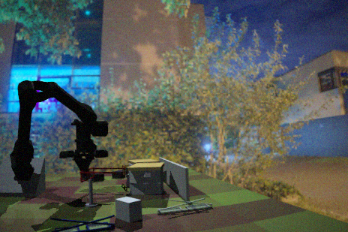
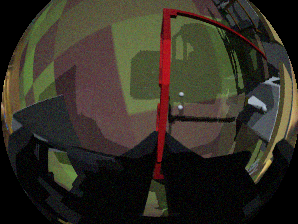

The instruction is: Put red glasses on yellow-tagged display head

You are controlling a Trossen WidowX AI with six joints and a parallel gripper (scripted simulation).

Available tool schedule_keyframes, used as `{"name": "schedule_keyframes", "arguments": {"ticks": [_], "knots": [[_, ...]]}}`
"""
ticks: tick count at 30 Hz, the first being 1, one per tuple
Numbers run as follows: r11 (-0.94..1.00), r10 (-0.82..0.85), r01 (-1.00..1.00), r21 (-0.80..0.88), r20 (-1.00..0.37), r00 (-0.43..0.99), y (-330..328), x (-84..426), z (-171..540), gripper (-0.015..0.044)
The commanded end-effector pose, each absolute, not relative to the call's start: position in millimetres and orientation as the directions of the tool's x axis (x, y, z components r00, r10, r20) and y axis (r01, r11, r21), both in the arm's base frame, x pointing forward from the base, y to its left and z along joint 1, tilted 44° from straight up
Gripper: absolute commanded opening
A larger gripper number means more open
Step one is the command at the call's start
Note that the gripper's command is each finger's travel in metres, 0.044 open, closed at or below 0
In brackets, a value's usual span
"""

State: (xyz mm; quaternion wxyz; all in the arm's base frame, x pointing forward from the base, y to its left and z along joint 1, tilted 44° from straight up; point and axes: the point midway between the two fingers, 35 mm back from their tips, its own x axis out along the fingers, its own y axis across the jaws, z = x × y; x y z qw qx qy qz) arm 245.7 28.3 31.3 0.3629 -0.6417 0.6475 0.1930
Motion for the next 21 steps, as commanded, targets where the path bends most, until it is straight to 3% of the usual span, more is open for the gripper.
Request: {"name": "schedule_keyframes", "arguments": {"ticks": [1,21], "knots": [[0.097,-0.692,-0.971,-0.218,-0.716,0.092,27.5,252.4,32.4,0.0000],[0.097,-0.692,-0.971,-0.220,-0.715,0.093,23.7,280.6,38.6,0.0000]]}}
